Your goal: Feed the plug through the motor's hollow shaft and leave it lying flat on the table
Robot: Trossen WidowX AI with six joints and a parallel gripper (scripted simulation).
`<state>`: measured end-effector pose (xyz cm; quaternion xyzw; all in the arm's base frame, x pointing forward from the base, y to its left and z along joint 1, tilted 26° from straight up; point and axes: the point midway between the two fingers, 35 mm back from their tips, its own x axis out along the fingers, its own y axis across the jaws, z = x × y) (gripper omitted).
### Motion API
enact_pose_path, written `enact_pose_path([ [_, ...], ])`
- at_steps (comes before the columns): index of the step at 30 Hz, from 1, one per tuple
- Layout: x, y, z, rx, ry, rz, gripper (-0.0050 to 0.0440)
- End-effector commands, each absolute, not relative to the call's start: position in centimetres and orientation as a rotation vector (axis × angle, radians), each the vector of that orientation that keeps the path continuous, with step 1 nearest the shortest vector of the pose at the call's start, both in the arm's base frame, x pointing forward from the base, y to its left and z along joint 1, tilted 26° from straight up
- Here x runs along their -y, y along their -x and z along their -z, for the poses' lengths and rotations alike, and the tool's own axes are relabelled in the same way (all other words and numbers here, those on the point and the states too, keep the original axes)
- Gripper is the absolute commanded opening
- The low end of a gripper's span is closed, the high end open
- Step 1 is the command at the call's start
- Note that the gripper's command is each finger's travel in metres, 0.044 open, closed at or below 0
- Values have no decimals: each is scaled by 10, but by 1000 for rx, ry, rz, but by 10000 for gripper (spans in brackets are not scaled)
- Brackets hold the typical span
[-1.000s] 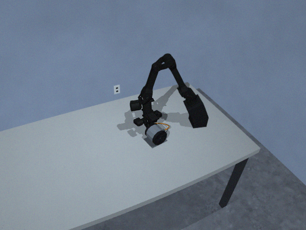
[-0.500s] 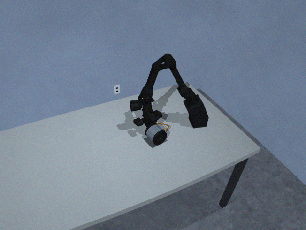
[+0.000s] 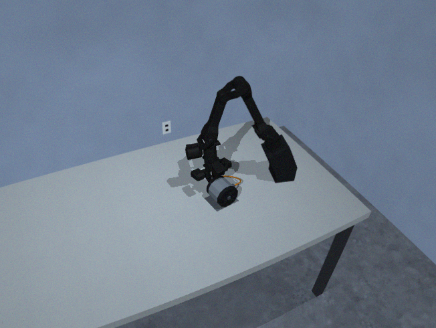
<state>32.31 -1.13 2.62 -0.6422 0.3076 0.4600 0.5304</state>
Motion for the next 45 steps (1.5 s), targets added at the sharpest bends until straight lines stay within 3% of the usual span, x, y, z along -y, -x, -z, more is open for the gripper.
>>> enact_pose_path([
  [1,12,-323,-28,-735,1533,-1098,100],
  [10,23,-317,-53,-737,1535,-1096,100],
  [29,20,-322,-22,-737,1535,-1096,100],
  [45,21,-323,-24,-735,1539,-1092,7],
])
